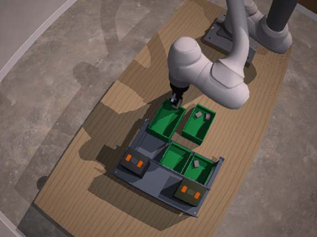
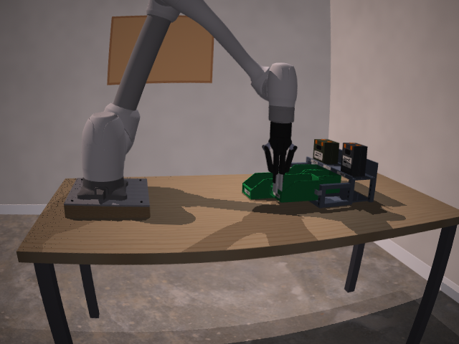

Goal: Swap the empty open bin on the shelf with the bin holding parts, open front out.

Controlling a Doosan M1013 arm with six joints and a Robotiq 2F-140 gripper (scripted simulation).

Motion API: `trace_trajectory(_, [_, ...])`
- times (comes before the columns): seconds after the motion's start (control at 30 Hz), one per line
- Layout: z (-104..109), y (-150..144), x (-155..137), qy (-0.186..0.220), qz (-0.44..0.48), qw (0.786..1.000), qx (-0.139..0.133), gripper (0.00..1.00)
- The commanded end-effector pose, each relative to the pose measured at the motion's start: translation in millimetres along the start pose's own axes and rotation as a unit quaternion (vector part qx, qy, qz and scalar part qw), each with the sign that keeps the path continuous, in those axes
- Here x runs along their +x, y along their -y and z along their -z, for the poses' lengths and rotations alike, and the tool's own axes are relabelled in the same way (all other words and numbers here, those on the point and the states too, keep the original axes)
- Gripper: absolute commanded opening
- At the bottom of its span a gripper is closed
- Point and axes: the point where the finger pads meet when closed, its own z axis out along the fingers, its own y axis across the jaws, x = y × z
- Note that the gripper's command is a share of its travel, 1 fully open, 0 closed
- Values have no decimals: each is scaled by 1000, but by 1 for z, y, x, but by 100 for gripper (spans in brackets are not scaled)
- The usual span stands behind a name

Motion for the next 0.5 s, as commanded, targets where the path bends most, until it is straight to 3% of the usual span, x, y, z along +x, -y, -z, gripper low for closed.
trace_trajectory(0.0, [0,0,0,0,0,1000,0,10])
trace_trajectory(0.47, [0,7,0,0,0,1000,0,10])
